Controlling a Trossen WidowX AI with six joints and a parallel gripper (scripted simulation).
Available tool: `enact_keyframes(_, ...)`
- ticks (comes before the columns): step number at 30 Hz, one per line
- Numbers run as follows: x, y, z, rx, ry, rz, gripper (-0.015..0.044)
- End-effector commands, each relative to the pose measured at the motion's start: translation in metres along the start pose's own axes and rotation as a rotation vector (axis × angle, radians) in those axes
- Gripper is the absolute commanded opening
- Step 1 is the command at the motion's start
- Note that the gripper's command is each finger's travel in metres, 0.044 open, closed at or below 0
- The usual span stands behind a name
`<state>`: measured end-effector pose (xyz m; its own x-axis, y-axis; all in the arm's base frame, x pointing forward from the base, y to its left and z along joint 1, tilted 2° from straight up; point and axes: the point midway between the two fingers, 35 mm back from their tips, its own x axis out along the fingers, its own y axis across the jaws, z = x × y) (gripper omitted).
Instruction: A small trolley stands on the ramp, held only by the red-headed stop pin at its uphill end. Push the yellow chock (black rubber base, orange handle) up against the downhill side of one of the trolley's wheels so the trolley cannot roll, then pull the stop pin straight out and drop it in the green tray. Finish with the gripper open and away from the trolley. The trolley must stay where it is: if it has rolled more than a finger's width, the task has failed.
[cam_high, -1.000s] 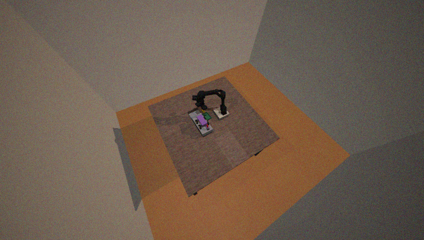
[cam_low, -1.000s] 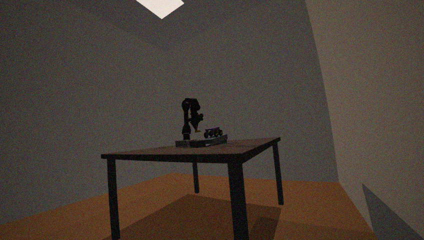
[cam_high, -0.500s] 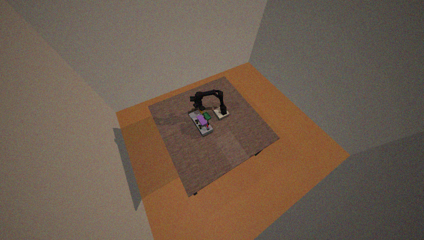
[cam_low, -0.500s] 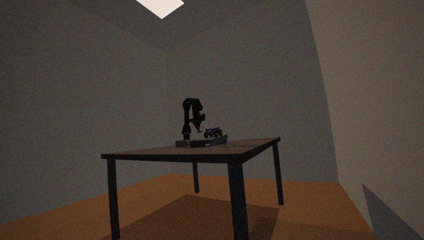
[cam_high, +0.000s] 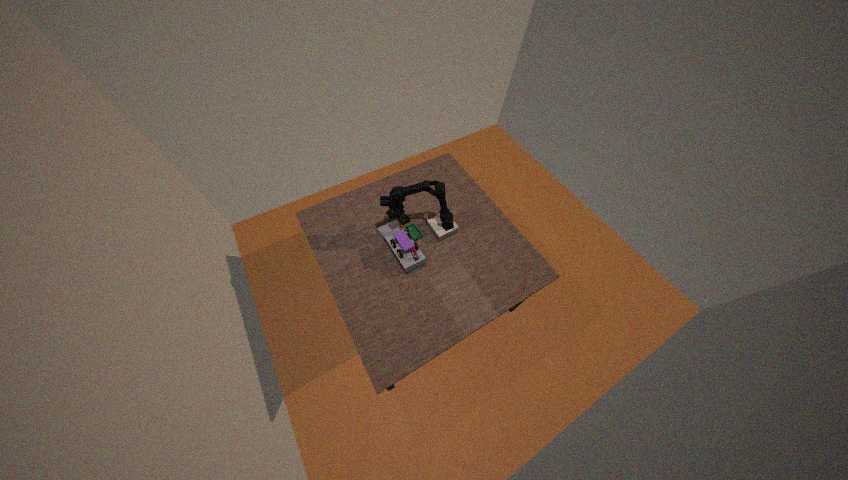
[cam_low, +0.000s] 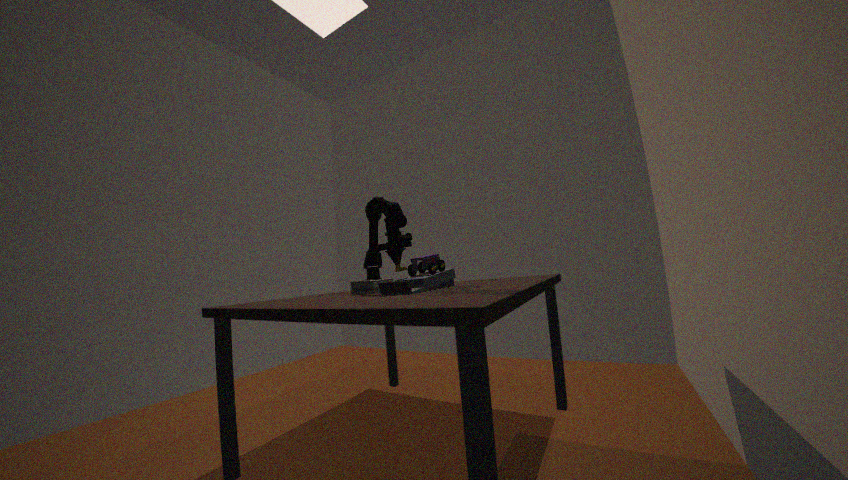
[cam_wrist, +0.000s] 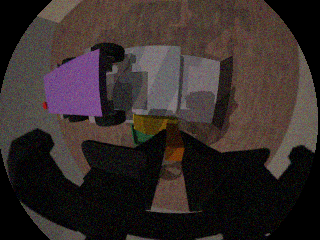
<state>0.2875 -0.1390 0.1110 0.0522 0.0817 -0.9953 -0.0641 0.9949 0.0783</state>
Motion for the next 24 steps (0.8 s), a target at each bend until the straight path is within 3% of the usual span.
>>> enact_keyframes(1,0.011,0.001,0.0,0.005,0.0,0.006,0.0)
enact_keyframes(13,0.038,0.003,0.0,0.005,0.0,0.007,0.0)
enact_keyframes(24,0.037,0.01,0.0,0.005,0.0,0.007,0.0)
